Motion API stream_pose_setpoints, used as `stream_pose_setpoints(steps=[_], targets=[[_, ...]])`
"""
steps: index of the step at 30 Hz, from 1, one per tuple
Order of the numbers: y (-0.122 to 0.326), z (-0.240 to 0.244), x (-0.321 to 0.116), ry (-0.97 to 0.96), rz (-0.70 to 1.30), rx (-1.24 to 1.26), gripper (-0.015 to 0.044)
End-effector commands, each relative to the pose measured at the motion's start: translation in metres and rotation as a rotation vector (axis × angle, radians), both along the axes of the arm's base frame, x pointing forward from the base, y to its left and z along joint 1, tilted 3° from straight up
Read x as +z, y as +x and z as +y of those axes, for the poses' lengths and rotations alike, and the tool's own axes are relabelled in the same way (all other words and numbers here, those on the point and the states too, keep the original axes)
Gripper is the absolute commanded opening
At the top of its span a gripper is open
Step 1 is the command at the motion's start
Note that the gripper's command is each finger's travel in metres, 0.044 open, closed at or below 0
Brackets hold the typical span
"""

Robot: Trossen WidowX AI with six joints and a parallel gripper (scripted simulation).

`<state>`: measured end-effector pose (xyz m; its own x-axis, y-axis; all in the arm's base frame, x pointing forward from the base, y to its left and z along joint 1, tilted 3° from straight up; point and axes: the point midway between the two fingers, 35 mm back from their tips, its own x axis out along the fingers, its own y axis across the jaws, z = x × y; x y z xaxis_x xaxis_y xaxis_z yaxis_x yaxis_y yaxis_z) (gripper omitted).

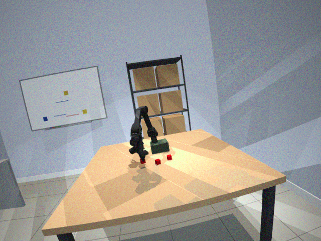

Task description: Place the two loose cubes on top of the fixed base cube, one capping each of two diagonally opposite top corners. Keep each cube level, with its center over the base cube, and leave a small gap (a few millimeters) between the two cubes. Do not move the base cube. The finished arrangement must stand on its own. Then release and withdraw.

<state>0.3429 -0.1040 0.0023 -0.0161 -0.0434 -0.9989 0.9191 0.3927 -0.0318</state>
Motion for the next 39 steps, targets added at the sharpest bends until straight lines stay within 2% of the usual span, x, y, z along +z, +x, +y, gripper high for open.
stream_pose_setpoints(steps=[1, 19, 24, 39], targets=[[0.002, 0.001, 0.016, 0.003, -0.008, 0.001, 0.0105], [-0.001, 0.004, 0.073, 0.003, -0.008, 0.001, 0.0105], [-0.001, 0.005, 0.078, 0.003, -0.008, 0.006, 0.0105], [-0.003, 0.051, 0.067, 0.013, 0.009, 0.448, 0.0105]])
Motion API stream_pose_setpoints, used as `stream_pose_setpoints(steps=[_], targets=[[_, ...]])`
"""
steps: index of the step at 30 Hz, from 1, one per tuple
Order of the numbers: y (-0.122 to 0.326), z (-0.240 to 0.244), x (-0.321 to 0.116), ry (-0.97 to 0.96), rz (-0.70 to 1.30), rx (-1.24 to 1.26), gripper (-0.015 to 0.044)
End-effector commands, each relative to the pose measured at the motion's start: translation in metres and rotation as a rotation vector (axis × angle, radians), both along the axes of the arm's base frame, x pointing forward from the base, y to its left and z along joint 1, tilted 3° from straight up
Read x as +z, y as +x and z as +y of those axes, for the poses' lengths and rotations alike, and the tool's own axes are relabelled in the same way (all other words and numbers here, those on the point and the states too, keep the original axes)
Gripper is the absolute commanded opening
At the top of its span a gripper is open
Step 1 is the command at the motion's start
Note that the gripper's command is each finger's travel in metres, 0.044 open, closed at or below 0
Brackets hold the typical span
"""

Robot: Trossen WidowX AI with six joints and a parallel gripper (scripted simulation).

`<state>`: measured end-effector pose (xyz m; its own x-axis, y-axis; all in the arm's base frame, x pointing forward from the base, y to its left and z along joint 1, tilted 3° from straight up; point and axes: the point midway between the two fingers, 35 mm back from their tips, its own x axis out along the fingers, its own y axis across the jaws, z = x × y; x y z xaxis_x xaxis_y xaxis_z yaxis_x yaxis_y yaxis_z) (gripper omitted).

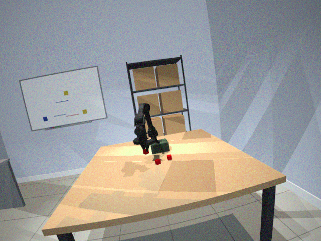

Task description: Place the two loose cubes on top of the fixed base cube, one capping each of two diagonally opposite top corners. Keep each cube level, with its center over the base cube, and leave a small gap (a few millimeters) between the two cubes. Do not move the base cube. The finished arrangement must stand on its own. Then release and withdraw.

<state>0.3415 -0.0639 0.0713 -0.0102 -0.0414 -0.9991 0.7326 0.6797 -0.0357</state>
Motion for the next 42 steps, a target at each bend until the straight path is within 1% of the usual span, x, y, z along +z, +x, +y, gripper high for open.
stream_pose_setpoints(steps=[1, 21, 42], targets=[[-0.002, 0.014, -0.002, 0.007, 0.002, 0.135, 0.0105], [-0.017, 0.075, -0.017, 0.018, 0.024, 0.753, 0.0105], [-0.044, 0.130, -0.033, 0.028, 0.047, 1.402, 0.0105]])
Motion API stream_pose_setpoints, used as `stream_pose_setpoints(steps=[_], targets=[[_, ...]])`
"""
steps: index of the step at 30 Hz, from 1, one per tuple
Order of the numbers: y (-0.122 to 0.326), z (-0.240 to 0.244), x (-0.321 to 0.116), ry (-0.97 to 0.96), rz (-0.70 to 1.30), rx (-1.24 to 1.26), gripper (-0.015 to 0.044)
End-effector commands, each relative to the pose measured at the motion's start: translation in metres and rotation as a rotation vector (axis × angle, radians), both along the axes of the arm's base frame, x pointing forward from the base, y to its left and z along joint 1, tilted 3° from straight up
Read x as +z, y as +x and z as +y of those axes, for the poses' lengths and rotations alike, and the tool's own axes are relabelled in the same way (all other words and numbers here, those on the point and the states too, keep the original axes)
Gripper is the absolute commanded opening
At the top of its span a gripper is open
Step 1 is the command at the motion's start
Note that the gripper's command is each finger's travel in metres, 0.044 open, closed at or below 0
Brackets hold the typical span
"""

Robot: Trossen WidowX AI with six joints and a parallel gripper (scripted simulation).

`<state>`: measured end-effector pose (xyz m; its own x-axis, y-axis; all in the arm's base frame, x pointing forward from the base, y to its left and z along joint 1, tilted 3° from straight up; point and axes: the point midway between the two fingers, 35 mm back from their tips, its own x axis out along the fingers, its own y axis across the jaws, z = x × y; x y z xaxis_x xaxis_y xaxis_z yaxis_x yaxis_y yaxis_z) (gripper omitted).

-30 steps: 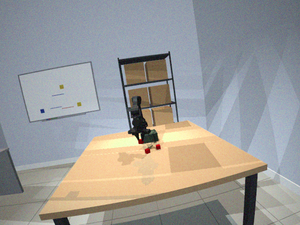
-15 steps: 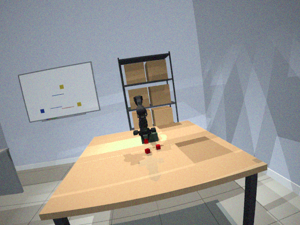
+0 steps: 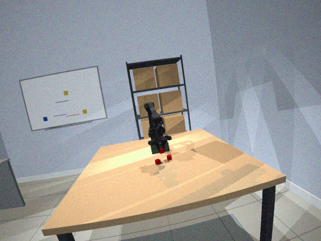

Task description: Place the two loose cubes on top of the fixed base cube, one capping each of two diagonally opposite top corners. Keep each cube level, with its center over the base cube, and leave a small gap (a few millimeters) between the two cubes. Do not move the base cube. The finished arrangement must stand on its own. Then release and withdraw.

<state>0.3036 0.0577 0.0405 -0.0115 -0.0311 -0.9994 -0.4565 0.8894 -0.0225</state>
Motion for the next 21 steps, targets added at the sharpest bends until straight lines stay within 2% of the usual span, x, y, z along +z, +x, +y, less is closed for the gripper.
stream_pose_setpoints(steps=[1, 12, 21], targets=[[-0.008, 0.011, -0.003, 0.008, 0.003, 0.137, 0.0105], [-0.026, 0.036, -0.011, 0.013, 0.015, 0.472, 0.0105], [-0.028, 0.037, -0.011, 0.014, 0.016, 0.492, 0.0105]])
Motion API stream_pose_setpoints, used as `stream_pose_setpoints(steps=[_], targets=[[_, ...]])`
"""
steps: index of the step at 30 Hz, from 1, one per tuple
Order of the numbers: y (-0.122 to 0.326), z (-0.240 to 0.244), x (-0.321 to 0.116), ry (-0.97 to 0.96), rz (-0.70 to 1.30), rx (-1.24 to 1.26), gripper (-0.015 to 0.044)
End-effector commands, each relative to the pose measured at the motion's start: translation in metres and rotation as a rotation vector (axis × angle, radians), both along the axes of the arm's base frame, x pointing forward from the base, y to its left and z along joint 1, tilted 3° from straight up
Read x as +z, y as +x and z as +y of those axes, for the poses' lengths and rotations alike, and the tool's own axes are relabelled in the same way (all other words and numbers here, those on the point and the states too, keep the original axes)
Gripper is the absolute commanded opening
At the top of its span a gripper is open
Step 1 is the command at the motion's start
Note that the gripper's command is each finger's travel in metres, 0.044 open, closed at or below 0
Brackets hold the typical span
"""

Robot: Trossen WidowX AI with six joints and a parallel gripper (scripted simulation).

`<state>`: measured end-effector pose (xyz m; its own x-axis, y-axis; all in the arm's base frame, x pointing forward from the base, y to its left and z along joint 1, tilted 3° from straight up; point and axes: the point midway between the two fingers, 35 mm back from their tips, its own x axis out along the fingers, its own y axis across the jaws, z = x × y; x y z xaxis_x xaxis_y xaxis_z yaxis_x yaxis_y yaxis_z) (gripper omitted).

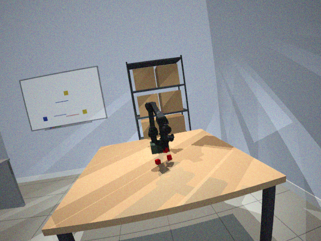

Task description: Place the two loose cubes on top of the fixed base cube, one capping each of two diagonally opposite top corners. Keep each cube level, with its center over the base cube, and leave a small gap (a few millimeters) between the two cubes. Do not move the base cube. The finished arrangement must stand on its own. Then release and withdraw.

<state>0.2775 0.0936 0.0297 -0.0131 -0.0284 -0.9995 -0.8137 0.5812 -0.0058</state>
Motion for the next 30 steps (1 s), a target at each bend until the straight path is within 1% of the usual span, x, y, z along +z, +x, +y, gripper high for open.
stream_pose_setpoints(steps=[1, 7, 17, 30], targets=[[-0.001, 0.001, 0.000, 0.005, 0.001, 0.016, 0.0105], [-0.001, 0.001, -0.002, 0.005, 0.001, 0.016, 0.0105], [-0.002, 0.003, -0.027, 0.005, 0.001, 0.019, 0.0105], [-0.002, 0.003, -0.027, 0.005, 0.001, 0.019, 0.0105]])
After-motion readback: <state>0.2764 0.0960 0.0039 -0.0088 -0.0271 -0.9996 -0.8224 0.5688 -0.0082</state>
